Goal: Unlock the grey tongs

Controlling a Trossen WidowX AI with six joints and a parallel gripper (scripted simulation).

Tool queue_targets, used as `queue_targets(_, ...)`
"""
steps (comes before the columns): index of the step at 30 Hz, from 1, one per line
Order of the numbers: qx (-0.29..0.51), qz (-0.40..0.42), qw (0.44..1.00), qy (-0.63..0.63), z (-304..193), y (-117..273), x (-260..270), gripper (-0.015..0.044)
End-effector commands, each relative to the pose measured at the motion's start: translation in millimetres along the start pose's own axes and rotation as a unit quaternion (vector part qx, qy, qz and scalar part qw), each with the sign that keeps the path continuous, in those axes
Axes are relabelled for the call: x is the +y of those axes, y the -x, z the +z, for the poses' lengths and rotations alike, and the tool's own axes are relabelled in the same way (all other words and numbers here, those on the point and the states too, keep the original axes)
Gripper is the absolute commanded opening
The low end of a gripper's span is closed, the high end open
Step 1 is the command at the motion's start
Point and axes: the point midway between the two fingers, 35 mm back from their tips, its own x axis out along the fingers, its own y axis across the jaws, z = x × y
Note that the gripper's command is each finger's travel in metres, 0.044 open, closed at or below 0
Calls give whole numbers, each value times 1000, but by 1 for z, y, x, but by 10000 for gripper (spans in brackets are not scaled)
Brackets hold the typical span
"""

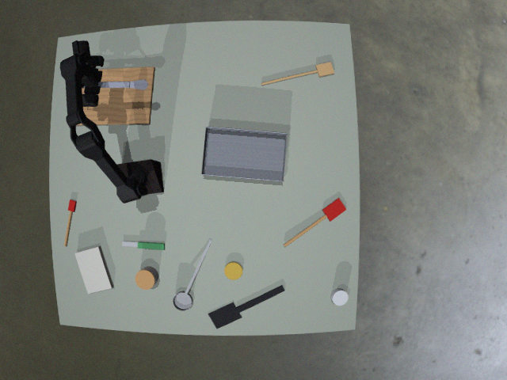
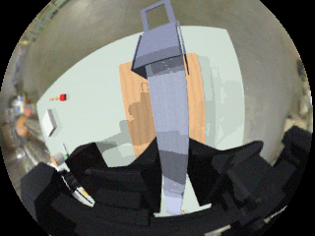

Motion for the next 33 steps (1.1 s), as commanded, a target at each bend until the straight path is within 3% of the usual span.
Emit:
queue_targets(1,-88,4,996,0,-2,12,-1,-150)
queue_targets(10,-288,10,957,4,-6,36,-1,-150)
queue_targets(20,-493,-19,870,12,-23,77,0,-150)
queue_targets(33,-506,-22,862,12,-25,81,0,-150)
